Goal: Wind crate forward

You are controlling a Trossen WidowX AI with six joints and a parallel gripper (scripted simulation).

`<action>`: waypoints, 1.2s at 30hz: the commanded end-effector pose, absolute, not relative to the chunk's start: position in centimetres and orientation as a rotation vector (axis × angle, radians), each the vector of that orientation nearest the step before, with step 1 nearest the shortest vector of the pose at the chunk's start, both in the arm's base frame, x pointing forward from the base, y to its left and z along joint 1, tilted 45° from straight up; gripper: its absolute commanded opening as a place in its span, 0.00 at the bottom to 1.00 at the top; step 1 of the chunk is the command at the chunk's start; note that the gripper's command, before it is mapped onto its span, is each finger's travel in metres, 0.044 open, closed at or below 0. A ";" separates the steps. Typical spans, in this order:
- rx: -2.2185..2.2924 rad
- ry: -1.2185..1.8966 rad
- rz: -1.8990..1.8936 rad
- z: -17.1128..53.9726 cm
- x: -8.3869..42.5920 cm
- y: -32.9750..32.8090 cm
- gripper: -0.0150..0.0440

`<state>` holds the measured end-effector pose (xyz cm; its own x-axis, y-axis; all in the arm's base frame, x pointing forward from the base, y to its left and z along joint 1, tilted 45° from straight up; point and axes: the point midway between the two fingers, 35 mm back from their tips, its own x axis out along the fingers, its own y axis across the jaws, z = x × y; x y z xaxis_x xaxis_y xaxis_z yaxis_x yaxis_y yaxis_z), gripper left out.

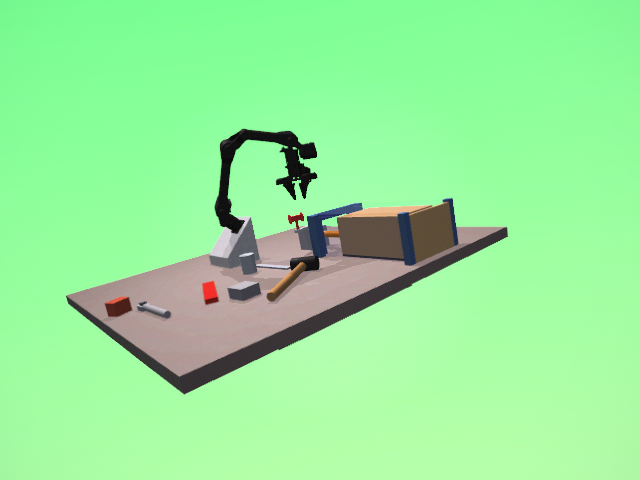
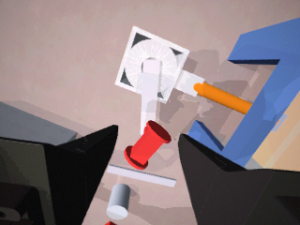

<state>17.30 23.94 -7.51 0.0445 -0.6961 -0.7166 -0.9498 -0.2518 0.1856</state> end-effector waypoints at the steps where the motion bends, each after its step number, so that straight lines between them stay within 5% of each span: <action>1: -1.990 1.665 1.037 -7.5 17.3 23.9 0.47; 6: -1.990 1.665 1.037 -7.5 17.3 23.9 0.25; 36: -1.990 1.665 1.037 -7.5 17.3 23.9 0.25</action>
